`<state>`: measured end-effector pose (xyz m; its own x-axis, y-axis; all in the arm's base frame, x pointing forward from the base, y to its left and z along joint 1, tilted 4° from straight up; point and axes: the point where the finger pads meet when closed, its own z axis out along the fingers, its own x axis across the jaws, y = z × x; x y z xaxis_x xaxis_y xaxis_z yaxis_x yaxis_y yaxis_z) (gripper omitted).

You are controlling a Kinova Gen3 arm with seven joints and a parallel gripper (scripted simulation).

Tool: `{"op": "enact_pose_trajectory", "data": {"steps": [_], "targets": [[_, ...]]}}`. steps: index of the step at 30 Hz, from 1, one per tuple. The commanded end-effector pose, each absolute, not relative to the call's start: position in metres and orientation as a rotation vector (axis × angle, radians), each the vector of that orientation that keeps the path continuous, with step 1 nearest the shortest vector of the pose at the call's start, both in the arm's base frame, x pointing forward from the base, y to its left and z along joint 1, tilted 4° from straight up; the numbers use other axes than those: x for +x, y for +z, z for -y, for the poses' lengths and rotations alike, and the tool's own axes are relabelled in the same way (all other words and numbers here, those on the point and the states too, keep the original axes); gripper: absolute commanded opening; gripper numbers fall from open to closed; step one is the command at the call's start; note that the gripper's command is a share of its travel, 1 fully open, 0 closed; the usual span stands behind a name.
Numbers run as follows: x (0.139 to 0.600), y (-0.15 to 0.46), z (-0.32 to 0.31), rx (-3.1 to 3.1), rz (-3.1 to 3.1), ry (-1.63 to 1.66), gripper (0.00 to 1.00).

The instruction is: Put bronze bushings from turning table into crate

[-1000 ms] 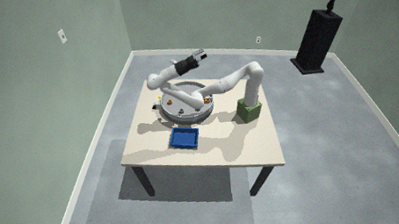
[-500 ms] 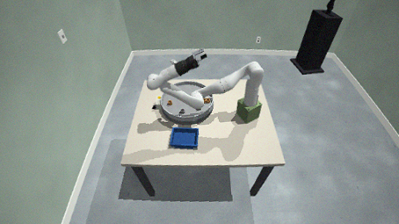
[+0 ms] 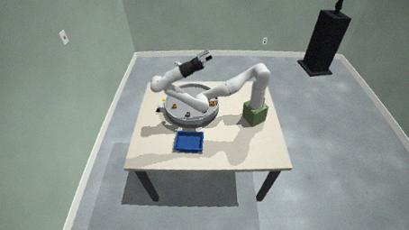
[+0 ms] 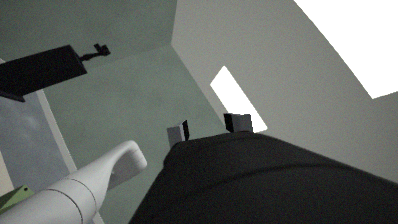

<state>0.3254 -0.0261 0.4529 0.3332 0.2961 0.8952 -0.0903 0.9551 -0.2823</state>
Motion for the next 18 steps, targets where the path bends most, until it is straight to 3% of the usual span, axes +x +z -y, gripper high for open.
{"op": "enact_pose_trajectory", "data": {"steps": [1,17,18], "targets": [[0.324,0.448,0.026,-0.206,1.257,0.250,1.00],[0.322,0.426,0.026,-0.254,1.451,0.232,1.00],[0.323,0.448,0.026,-0.206,1.257,0.250,1.00]]}}
